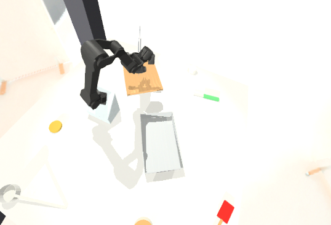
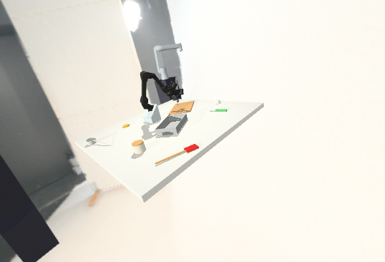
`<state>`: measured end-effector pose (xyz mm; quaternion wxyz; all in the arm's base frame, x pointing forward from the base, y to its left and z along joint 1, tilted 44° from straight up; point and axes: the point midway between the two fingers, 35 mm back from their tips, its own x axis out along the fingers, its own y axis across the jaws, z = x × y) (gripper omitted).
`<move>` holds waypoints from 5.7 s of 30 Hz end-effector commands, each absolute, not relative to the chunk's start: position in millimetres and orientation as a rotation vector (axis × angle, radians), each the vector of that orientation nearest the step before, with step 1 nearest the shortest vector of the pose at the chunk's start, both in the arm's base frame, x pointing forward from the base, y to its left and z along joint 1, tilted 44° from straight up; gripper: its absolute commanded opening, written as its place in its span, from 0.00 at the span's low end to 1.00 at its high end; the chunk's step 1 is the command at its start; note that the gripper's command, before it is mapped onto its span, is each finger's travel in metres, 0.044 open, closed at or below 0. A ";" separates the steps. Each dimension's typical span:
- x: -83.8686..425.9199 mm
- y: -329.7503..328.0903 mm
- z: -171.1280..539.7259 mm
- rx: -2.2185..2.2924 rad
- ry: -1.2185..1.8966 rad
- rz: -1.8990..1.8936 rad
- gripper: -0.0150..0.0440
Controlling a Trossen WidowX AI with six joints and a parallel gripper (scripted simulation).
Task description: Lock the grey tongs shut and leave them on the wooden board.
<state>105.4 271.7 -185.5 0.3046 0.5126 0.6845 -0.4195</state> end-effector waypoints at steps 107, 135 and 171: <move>94.5 302.7 -197.8 0.422 0.902 -1.440 0.00; 92.2 284.2 -223.9 0.422 0.903 -1.439 0.00; 85.6 244.3 -267.0 0.423 0.904 -1.438 0.00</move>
